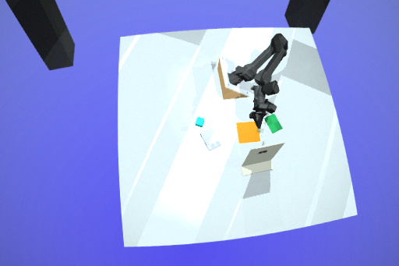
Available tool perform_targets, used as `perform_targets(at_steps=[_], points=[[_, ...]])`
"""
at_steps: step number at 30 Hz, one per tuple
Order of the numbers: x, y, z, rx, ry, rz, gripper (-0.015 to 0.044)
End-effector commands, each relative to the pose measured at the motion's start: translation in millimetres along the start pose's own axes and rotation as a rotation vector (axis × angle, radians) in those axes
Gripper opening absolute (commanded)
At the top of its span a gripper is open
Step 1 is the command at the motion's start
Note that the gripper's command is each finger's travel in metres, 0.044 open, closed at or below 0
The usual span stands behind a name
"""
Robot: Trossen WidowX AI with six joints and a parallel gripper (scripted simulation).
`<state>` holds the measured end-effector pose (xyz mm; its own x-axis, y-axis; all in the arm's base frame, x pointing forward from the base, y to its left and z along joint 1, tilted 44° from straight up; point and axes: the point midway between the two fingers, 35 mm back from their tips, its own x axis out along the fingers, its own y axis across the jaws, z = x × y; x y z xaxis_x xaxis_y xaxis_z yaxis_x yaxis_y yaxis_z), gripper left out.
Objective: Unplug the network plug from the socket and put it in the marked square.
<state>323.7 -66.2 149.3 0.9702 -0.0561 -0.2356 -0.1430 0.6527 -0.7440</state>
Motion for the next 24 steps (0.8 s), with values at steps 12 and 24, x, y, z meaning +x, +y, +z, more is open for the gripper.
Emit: perform_targets(at_steps=[12,24], points=[[-5,95,-13,-0.155,-0.136,0.485,0.0],[-35,151,-7,-0.152,-0.364,0.777,0.0]])
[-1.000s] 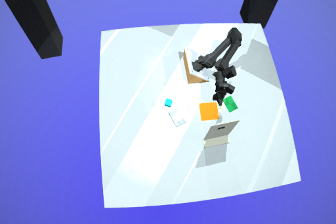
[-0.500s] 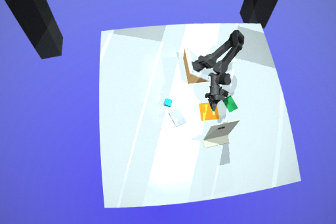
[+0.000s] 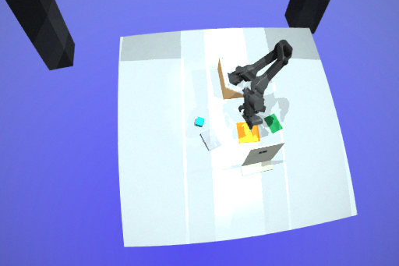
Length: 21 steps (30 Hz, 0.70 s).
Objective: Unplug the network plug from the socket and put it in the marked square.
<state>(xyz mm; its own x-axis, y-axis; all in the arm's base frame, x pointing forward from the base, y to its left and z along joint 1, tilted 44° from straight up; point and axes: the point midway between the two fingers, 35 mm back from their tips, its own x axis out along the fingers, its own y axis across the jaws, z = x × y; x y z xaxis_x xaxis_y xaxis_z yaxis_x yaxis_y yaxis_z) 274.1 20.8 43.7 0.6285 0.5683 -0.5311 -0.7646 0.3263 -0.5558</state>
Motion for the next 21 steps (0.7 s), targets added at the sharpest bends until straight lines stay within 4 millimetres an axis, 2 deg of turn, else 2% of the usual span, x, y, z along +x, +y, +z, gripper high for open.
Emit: perform_targets(at_steps=[1,21], points=[[2,12,6,-0.005,-0.071,0.052,0.0],[16,21,5,-0.007,-0.071,0.059,0.0]])
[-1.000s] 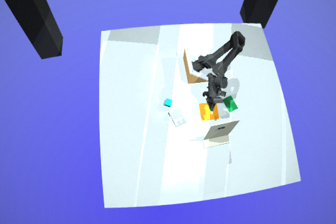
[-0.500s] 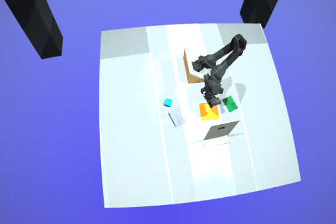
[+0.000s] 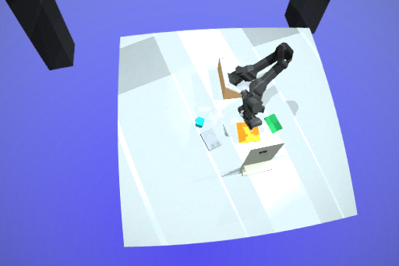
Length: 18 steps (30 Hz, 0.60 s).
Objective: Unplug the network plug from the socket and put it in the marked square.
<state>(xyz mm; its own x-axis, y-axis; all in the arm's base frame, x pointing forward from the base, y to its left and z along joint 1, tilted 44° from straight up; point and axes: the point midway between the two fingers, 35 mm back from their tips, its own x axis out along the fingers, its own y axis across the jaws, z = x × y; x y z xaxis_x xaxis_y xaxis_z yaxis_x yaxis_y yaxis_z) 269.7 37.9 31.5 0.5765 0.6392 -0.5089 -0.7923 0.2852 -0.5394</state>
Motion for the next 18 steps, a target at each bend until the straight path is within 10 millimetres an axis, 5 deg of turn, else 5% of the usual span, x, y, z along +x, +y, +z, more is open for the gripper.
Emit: perform_targets(at_steps=[1,18], points=[[4,5,-1,0.008,0.004,0.008,0.0],[18,15,-2,0.009,0.005,0.009,0.0]])
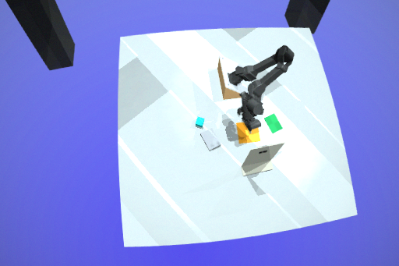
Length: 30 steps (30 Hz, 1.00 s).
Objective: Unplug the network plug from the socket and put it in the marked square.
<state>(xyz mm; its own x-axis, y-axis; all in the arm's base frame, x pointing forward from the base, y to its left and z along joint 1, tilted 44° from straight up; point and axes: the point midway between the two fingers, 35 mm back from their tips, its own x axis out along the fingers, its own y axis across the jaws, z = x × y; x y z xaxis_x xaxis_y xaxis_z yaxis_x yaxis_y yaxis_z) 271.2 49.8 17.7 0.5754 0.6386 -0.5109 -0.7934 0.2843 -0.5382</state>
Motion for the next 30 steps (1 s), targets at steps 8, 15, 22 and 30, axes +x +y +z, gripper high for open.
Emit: perform_targets(at_steps=[8,15,22,30], points=[[9,9,0,0.009,0.003,0.007,0.0],[13,14,1,0.01,0.002,0.005,0.0],[18,18,2,0.011,0.001,0.003,0.0],[22,22,4,0.012,-0.002,0.0,0.0]])
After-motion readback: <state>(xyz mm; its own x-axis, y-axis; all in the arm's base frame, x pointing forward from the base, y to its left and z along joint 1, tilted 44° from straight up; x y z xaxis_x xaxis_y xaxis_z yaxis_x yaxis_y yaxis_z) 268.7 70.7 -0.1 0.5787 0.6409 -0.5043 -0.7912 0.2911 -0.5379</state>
